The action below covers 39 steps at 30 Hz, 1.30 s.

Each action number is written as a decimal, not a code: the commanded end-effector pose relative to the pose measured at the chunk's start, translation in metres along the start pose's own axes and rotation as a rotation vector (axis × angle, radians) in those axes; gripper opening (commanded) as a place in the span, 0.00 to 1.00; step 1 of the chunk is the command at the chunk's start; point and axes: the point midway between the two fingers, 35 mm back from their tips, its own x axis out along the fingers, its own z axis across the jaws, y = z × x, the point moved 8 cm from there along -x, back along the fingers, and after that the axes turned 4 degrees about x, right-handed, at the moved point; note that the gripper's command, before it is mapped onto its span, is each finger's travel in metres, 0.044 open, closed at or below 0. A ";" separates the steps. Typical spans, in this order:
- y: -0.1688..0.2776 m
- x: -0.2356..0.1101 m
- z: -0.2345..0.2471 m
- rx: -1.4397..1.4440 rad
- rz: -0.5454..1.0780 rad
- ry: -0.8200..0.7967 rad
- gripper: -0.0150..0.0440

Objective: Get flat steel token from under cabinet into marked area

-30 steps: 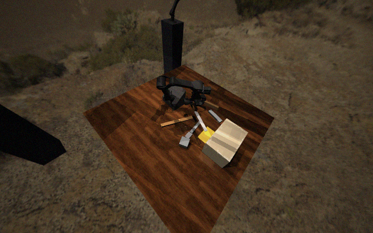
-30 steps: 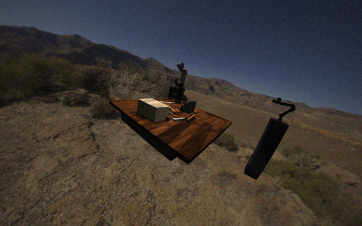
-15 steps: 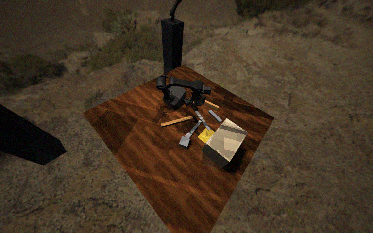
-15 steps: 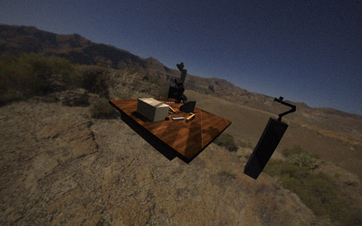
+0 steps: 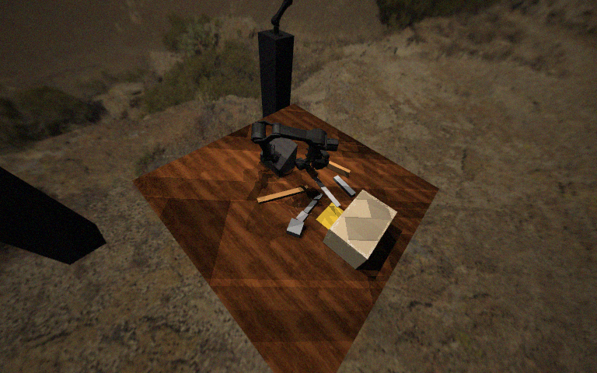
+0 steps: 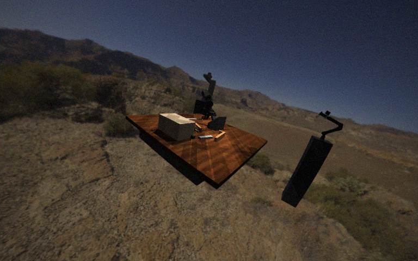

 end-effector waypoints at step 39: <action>0.008 0.044 0.053 -0.034 -0.010 -0.004 0.25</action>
